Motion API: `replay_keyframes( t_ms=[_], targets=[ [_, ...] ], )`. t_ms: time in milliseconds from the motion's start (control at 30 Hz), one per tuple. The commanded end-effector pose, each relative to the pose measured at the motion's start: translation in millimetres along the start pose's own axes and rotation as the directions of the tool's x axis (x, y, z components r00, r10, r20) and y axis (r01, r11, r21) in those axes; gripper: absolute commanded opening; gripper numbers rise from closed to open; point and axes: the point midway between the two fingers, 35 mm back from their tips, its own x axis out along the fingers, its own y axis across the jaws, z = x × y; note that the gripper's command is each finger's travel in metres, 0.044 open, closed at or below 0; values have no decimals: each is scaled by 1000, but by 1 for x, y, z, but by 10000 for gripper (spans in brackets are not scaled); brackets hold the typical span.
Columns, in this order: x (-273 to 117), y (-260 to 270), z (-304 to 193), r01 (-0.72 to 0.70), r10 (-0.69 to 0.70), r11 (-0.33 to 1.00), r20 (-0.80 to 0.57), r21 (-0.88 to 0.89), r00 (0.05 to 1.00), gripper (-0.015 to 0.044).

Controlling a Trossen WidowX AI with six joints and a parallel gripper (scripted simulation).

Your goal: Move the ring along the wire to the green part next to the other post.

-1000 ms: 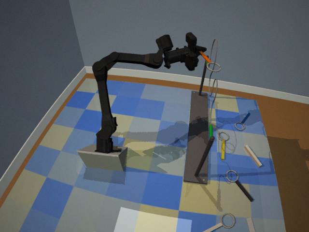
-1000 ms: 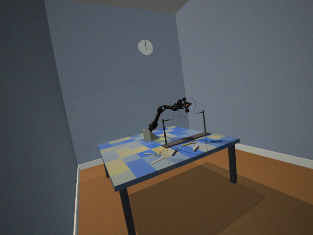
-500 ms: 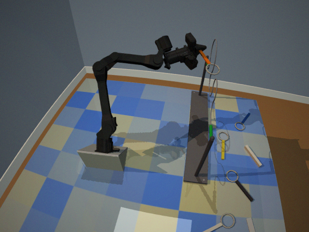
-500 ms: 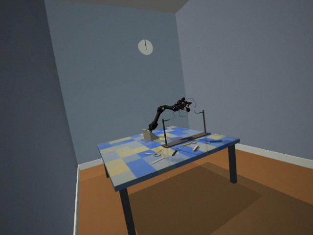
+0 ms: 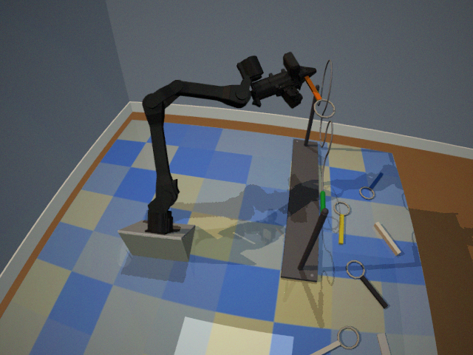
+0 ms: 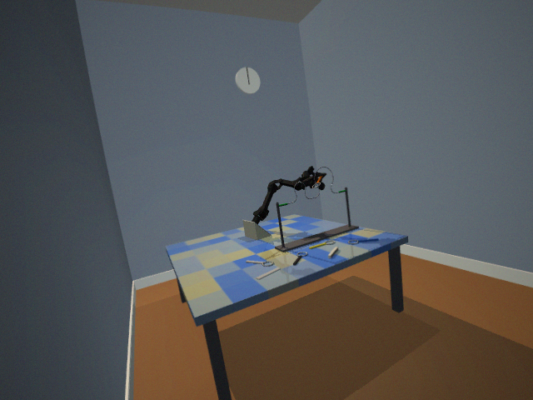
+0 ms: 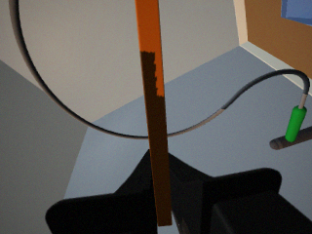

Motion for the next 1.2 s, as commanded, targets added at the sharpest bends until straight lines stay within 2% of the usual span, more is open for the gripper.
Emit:
replay_keyframes(
  t_ms=[0, 500, 1167],
  targets=[
    [1, 0, 2, -18, 17, 999, 6, 26, 1000, -150],
    [1, -15, 0, -18, 18, 1000, 3, 22, 1000, -150],
    [-8, -73, 6, 140, -147, 951, -7, -274, 989, -150]
  ],
)
